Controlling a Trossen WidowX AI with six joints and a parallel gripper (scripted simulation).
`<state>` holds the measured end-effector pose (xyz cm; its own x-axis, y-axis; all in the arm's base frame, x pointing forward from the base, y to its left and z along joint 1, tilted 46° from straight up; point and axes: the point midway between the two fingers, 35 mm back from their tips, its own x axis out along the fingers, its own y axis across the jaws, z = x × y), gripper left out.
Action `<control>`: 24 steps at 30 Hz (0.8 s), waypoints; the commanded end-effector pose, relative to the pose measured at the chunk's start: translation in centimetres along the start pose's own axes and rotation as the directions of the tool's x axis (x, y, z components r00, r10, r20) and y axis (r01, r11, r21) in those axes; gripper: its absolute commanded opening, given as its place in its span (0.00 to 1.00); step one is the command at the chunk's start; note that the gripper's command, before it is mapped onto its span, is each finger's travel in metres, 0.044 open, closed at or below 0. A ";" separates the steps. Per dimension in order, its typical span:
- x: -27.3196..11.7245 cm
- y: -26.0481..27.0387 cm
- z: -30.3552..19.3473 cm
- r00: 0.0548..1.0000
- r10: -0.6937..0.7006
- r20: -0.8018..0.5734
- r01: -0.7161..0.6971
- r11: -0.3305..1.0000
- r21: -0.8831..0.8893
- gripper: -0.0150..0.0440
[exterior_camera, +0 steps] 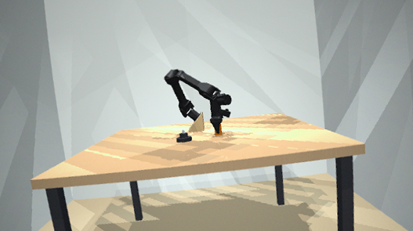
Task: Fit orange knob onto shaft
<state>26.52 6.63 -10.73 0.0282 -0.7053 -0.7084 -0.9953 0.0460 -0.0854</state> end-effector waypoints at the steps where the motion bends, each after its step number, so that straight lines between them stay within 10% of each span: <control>1: 0.1 0.0 0.0 1.000 -0.003 -0.004 0.003 1.000 -0.004 0.48; 9: -1.9 -1.0 0.5 0.997 -0.069 0.028 0.070 0.998 -0.008 0.25; 24: -9.2 -0.9 0.9 0.999 -0.031 0.023 0.031 0.999 -0.010 0.25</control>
<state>27.27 11.92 -6.53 0.0635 -0.6970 -0.7142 -0.9954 0.0072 -0.0955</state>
